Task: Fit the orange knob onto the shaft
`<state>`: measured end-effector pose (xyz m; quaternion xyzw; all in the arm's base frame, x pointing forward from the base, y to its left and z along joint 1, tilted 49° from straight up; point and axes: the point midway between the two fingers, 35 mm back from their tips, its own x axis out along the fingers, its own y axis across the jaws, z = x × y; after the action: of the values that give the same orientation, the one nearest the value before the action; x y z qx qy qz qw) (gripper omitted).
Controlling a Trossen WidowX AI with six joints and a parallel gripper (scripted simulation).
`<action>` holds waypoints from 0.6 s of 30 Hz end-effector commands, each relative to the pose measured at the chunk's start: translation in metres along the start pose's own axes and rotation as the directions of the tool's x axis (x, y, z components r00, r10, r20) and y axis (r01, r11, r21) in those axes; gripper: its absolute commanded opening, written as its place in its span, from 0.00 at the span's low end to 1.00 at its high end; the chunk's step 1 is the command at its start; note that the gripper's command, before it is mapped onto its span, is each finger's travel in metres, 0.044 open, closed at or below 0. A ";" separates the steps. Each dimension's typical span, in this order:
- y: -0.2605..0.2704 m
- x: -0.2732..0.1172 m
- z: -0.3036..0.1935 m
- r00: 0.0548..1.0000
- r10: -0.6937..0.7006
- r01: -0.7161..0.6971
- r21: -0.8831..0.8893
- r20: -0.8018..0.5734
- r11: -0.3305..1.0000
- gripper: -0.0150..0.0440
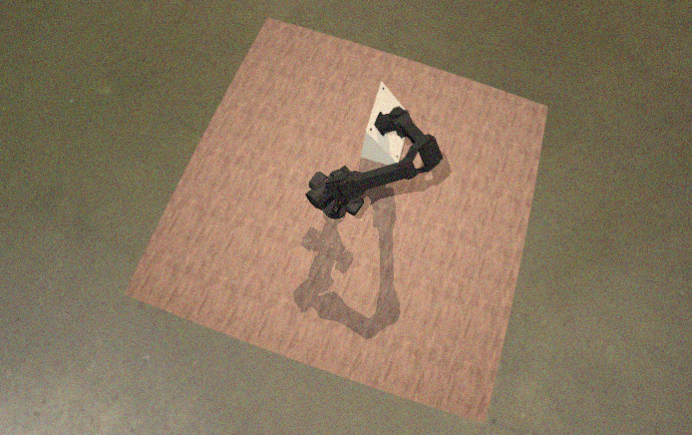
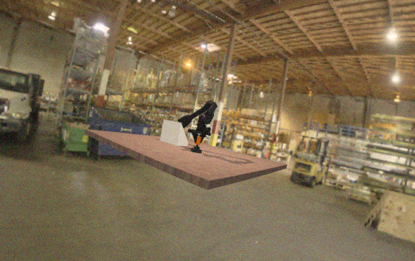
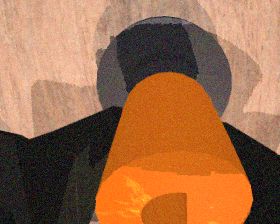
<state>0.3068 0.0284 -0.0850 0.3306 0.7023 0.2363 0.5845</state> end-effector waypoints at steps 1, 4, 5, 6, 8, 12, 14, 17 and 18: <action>0.000 0.000 -0.001 1.000 0.001 -0.001 0.005 0.001 1.000 0.25; 0.000 0.001 -0.001 1.000 0.001 -0.001 0.005 0.001 1.000 0.25; 0.000 0.001 -0.001 1.000 0.001 -0.001 0.005 0.001 1.000 0.25; 0.000 0.001 -0.001 1.000 0.001 -0.001 0.005 0.001 1.000 0.25; 0.000 0.001 -0.001 1.000 0.001 -0.001 0.005 0.001 1.000 0.25; 0.000 0.002 -0.001 1.000 0.001 -0.001 0.005 0.001 1.000 0.25; 0.000 0.002 -0.001 1.000 0.001 -0.001 0.005 0.001 1.000 0.25; 0.001 0.001 -0.001 1.000 0.001 -0.001 0.000 0.001 1.000 0.25; 0.001 0.001 -0.001 1.000 0.001 -0.001 0.000 0.001 1.000 0.25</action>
<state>0.3061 0.0298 -0.0859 0.3302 0.7023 0.2366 0.5846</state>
